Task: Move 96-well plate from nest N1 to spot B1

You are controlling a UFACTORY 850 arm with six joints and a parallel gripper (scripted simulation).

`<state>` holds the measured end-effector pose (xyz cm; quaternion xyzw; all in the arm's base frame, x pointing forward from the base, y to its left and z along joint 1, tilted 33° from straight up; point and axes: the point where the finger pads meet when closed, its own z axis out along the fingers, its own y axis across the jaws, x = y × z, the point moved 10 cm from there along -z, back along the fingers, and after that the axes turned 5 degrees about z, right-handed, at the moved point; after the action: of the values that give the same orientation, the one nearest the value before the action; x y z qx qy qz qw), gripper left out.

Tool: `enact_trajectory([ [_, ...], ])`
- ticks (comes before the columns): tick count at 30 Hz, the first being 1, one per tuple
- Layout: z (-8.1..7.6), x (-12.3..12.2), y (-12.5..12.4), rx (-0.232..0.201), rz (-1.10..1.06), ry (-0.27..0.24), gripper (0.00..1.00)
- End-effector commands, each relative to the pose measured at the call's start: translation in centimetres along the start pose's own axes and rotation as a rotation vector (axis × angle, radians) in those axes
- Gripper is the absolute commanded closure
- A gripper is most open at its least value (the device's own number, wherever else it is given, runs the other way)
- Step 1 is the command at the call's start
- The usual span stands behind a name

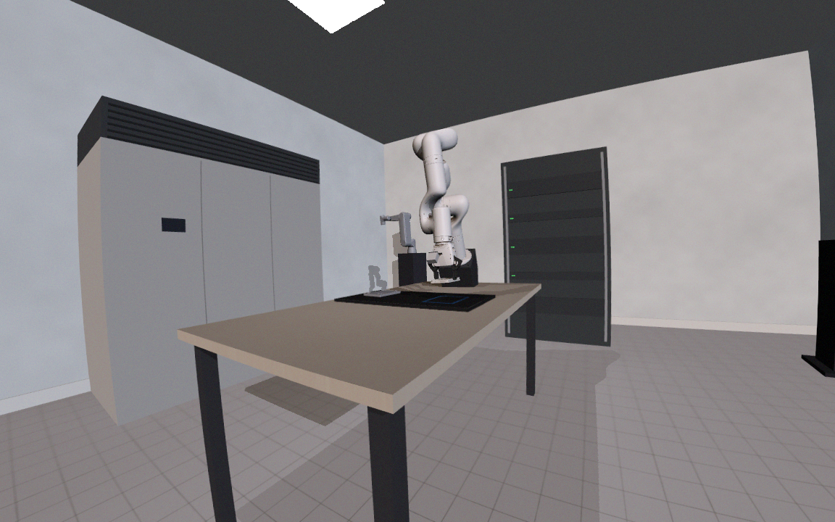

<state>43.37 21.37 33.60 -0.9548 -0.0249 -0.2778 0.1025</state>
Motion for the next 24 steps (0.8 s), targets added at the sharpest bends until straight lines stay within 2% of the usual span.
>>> enact_trajectory([
  [1, 0.0, 0.1, -0.6, -0.052, -0.002, -0.007, 1.00],
  [18, 0.0, 0.1, -0.6, -0.052, -0.002, -0.007, 1.00],
  [24, 1.0, 0.1, -0.5, -0.052, -0.002, -0.007, 1.00],
])
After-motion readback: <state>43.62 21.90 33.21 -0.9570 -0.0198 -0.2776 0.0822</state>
